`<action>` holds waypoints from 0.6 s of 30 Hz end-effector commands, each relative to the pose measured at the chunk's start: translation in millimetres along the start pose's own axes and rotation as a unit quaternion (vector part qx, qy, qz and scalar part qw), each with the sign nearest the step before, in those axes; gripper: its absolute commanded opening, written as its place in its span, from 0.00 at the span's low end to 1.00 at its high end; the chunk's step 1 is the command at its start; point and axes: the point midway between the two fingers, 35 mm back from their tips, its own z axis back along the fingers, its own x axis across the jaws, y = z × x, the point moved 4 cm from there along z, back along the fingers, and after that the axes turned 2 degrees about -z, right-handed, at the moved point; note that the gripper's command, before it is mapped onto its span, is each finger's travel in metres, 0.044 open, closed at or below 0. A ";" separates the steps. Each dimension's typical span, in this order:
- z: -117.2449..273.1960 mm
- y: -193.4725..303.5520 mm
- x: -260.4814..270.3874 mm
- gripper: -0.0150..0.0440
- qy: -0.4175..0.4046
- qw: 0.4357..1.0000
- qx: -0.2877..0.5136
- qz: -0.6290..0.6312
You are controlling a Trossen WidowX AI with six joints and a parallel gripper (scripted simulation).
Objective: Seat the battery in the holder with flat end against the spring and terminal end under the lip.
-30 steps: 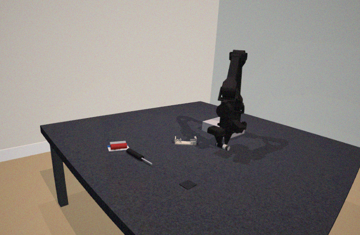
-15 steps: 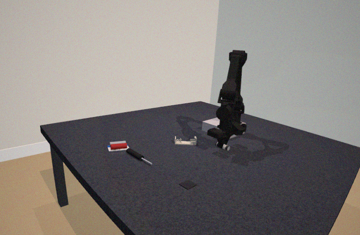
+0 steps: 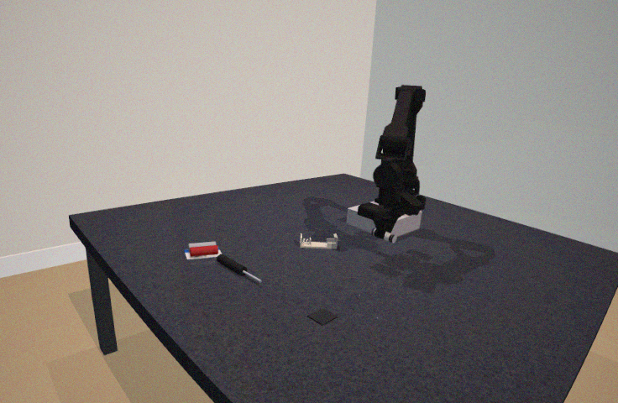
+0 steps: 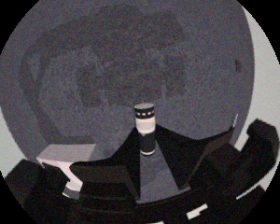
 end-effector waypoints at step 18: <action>20.4 58.5 -62.6 0.37 0.007 0.845 0.004 -0.535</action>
